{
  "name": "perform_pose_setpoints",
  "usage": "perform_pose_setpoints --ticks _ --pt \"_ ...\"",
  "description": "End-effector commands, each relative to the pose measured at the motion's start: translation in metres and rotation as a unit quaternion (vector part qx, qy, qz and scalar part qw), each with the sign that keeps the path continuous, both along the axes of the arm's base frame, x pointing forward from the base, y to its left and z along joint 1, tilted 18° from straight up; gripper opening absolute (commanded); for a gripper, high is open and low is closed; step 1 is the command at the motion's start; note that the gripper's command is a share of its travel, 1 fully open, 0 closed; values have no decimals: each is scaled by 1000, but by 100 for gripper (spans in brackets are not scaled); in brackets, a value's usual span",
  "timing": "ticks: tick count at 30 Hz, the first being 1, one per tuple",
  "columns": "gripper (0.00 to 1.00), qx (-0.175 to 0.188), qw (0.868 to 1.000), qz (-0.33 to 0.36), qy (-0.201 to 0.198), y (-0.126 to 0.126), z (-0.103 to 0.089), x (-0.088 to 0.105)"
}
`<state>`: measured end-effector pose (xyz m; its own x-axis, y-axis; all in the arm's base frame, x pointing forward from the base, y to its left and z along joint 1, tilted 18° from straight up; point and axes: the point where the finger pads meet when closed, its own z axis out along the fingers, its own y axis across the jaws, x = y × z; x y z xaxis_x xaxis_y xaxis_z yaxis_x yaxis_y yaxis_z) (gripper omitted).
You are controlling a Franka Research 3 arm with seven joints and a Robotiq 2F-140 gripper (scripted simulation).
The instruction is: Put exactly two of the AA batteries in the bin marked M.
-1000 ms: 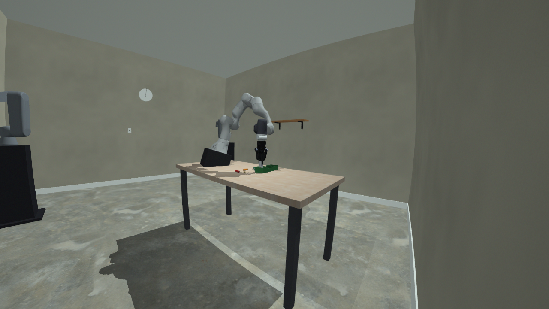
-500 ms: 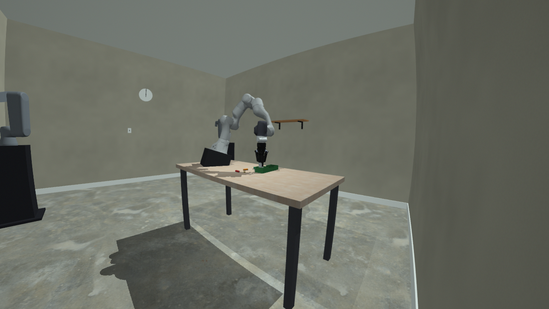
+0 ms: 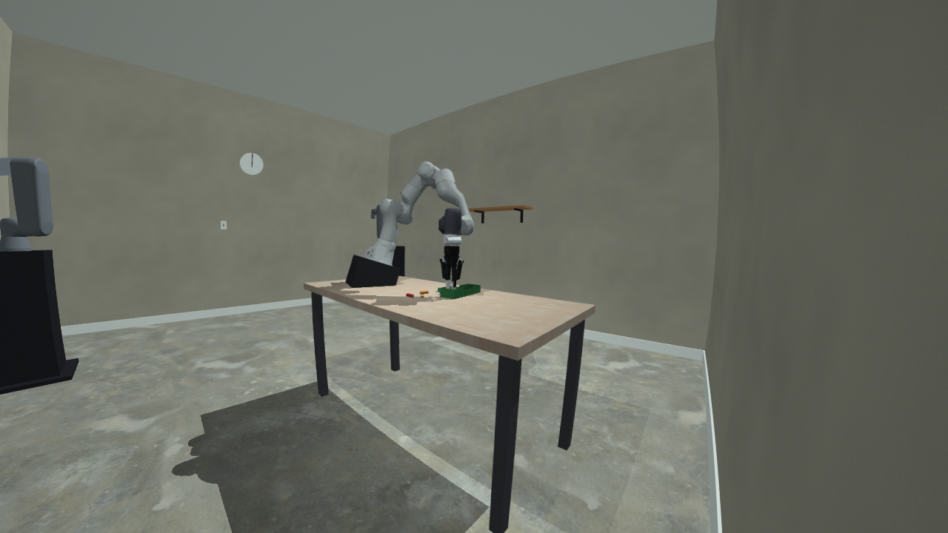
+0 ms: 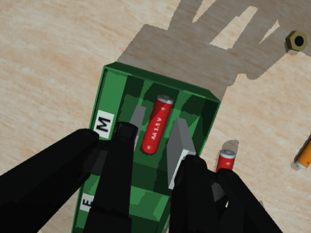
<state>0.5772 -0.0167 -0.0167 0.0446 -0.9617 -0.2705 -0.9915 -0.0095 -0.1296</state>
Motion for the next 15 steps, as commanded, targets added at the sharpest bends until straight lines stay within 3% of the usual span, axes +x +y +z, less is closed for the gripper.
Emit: perform_pose_setpoints --ticks 1,15 --pt "17 0 1000 1 -2 0 0 1" --pt "17 0 1000 1 -2 -1 2 1"
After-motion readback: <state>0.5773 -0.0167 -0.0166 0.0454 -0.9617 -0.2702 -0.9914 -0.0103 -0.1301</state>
